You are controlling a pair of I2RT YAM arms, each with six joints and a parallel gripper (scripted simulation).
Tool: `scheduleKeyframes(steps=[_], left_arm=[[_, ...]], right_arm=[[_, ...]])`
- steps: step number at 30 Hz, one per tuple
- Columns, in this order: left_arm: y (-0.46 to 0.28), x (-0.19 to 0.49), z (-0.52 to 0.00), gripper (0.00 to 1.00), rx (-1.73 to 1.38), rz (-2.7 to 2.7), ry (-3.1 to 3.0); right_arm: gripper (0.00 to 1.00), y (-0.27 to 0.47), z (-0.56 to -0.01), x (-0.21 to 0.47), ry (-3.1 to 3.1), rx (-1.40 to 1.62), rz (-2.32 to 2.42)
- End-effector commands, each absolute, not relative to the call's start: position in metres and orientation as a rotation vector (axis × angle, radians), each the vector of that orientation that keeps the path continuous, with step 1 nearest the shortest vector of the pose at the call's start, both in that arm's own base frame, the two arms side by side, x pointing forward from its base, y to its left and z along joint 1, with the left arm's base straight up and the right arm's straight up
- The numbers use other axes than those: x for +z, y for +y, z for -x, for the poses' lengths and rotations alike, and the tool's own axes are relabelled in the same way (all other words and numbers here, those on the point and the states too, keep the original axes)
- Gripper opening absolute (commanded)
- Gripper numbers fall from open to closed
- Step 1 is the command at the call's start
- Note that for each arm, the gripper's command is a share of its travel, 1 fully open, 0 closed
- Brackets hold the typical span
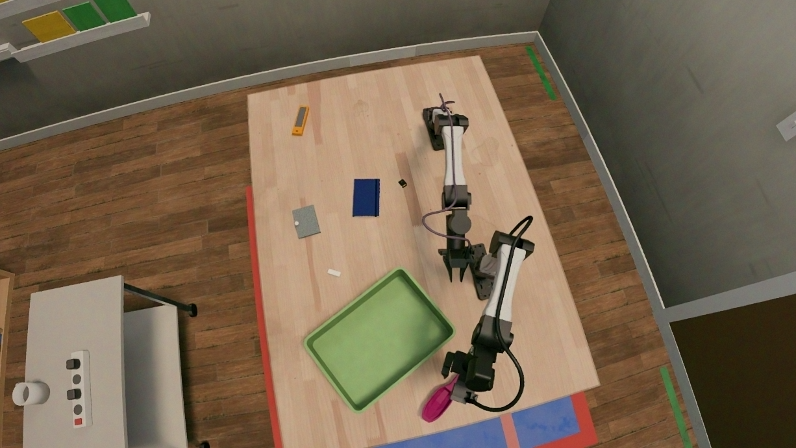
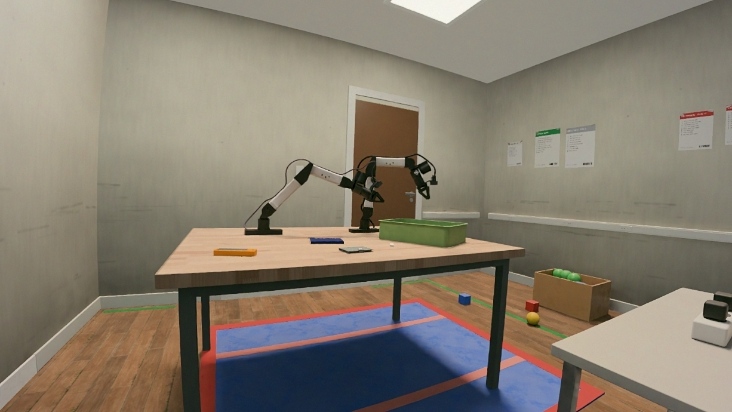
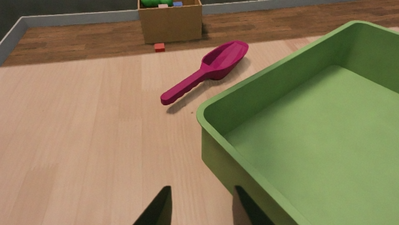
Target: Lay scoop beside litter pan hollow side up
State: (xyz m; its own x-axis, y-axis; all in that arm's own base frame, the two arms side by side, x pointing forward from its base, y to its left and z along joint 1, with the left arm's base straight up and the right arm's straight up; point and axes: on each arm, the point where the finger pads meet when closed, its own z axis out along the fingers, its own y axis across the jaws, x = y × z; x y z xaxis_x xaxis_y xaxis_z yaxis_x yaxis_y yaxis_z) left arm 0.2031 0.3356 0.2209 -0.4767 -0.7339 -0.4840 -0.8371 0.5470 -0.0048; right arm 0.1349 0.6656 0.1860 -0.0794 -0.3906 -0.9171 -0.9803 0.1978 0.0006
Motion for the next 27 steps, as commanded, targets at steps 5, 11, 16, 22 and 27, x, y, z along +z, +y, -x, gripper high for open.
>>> scheduleKeyframes(steps=[5,11,16,22,27], left_arm=[[0.3349,0.2121,-0.1996,1.00,0.299,1.345,2.378],[0.3349,0.2121,-0.1996,1.00,0.299,1.345,2.378],[0.3349,0.2121,-0.1996,1.00,0.299,1.345,2.378],[0.3327,0.2175,-0.1979,1.00,0.309,1.339,2.365],[0.3327,0.2175,-0.1979,1.00,0.309,1.339,2.365]], right_arm=[[0.30,0.6685,-0.1373,0.2109,1.580,0.897,1.285],[0.30,0.6685,-0.1373,0.2109,1.580,0.897,1.285],[0.30,0.6685,-0.1373,0.2109,1.580,0.897,1.285],[0.30,0.6685,-0.1373,0.2109,1.580,0.897,1.285],[0.30,0.6685,-0.1373,0.2109,1.580,0.897,1.285]])
